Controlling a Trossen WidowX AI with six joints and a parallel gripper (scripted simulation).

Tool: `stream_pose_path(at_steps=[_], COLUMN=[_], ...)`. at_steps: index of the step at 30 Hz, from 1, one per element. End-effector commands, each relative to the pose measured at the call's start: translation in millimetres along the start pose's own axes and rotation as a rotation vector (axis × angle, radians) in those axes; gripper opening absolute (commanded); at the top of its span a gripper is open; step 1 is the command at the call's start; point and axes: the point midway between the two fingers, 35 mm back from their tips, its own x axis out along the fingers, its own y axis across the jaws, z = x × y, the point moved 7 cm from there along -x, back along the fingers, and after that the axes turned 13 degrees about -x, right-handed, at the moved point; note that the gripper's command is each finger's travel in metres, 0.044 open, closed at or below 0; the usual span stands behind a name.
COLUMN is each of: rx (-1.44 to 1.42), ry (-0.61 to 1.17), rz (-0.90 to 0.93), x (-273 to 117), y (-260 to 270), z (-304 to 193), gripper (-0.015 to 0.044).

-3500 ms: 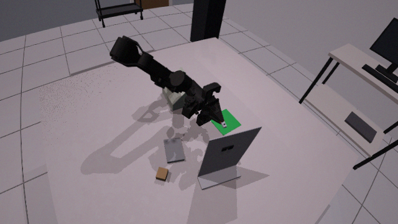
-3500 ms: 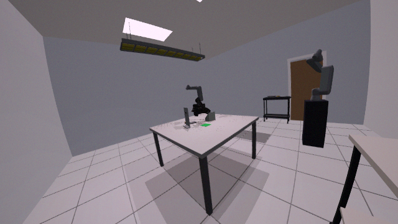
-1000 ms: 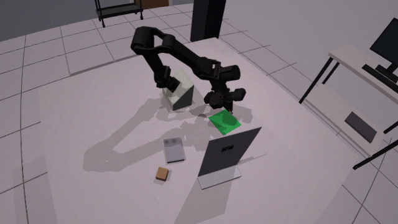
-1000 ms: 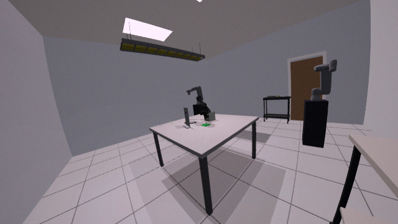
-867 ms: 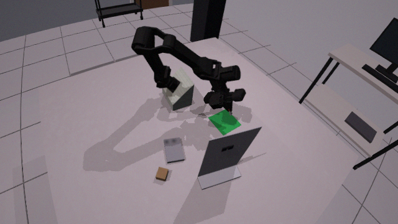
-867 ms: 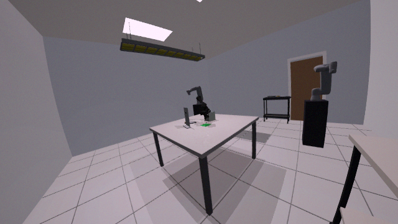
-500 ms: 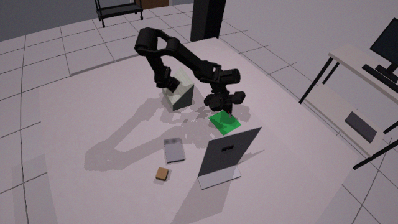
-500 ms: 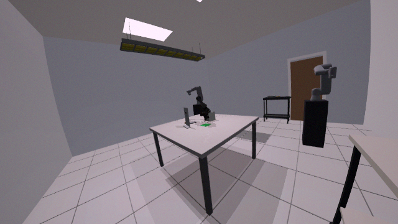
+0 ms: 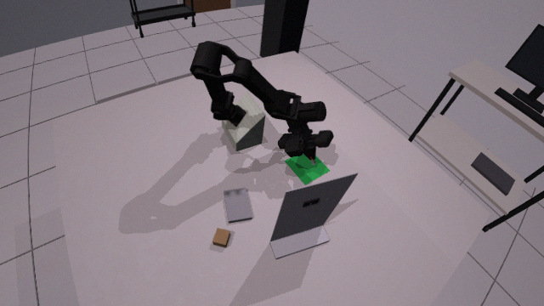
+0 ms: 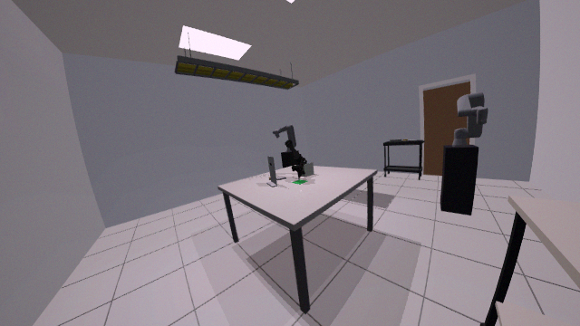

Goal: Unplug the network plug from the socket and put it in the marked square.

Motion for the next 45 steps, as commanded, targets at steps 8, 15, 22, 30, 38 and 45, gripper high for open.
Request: stream_pose_path(at_steps=[8, 15, 22, 30, 38, 45], rx=[-0.010, -0.010, -0.010, -0.010, -0.004, -0.004], ry=[0.004, 0.004, 0.004, 0.003, -0.001, -0.001], rz=[-0.008, -0.008, -0.008, -0.009, -0.006, -0.006], x=[13, 18, 19, 22, 21, 21], y=[-13, -17, -18, -19, -17, -17], z=[-3, -4, -3, -2, -1, -1], gripper=[0.0000, 0.0000, 0.0000, 0.0000, 0.0053, 0.0156])
